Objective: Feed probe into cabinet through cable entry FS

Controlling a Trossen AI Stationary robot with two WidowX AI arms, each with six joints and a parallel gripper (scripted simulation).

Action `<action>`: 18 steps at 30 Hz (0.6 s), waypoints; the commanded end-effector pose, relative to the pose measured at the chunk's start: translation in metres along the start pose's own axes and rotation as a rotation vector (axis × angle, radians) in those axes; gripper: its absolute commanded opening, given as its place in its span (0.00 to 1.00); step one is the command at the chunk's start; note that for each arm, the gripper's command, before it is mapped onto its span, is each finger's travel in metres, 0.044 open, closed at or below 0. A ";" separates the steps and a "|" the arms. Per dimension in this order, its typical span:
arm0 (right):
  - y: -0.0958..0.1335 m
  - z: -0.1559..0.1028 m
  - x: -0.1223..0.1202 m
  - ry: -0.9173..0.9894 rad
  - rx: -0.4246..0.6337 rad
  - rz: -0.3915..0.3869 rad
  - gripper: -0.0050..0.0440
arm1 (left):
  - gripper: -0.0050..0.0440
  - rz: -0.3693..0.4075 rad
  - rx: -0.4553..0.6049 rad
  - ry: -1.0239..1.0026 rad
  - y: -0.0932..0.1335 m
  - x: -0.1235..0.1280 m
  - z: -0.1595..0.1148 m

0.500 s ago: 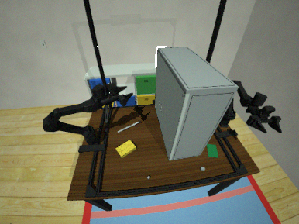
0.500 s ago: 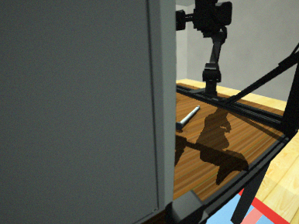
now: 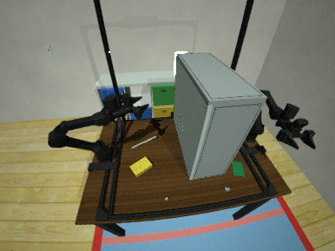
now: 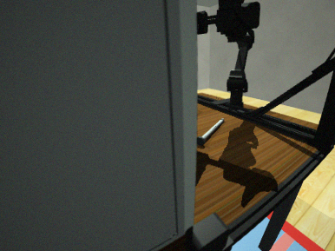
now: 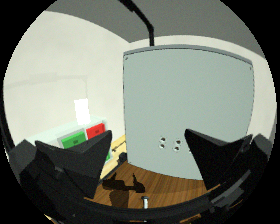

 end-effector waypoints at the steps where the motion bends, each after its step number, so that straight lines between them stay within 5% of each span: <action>1: 0.000 0.000 0.000 0.000 0.000 0.000 1.00 | 1.00 0.000 0.000 0.000 0.000 0.000 0.000; 3: 0.000 -0.002 0.000 0.000 0.016 -0.001 1.00 | 1.00 0.000 -0.014 0.000 0.001 0.000 0.005; 8: 0.007 -0.047 -0.002 0.000 0.299 -0.010 1.00 | 1.00 0.009 -0.259 0.000 0.036 0.003 0.085; 14: 0.025 -0.085 -0.003 0.000 0.571 -0.020 1.00 | 1.00 0.019 -0.540 0.000 0.102 0.006 0.165; 18: 0.038 -0.103 -0.004 0.000 0.707 -0.025 1.00 | 1.00 0.023 -0.667 0.000 0.141 0.007 0.196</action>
Point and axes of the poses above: on each arm, the point midway between the two fingers, 35 mm back from their tips, its own y axis back along the fingers, its own x axis across the jaws, z = x × y, the point moved 6 cm from there along y, back along the fingers, and after that the axes turned 2 degrees about -y, right-handed, at the moved point
